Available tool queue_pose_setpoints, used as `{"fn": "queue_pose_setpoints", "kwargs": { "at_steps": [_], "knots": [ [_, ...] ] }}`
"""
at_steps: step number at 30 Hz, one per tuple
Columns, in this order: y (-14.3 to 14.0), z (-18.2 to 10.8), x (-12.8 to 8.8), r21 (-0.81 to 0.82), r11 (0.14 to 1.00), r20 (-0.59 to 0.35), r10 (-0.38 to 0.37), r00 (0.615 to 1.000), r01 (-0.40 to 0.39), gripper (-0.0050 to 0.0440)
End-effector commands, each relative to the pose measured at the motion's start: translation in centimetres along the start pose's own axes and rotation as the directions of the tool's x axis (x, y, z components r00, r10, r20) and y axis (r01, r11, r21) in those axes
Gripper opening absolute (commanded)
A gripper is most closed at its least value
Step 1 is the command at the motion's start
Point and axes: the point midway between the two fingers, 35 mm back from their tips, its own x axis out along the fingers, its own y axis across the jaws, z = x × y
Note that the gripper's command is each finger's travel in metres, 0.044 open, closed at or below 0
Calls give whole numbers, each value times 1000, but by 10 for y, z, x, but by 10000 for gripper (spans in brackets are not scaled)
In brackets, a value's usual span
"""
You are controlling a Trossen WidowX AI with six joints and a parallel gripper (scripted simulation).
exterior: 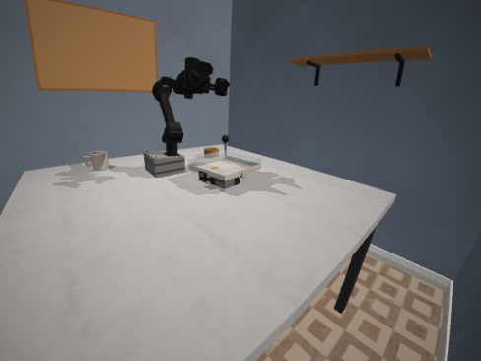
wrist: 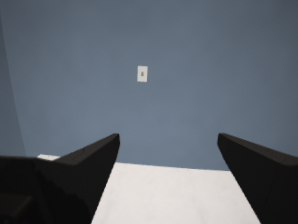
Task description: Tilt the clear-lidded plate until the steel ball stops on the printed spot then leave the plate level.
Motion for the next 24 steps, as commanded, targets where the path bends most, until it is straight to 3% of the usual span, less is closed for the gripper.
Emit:
{"fn": "queue_pose_setpoints", "kwargs": {
  "at_steps": [1,17,18,21,22,23,24],
  "knots": [
    [0,0,0,0,1000,0,0,1000,0,400],
    [0,0,0,0,1000,0,0,1000,0,400],
    [16,-8,5,-38,998,-56,50,997,-52,300],
    [49,-25,9,-112,979,-168,148,975,-168,300],
    [49,-25,9,-112,979,-168,148,975,-168,300],
    [66,-34,10,-147,962,-223,195,955,-231,300],
    [66,-34,10,-147,962,-223,195,955,-231,300]
  ]
}}
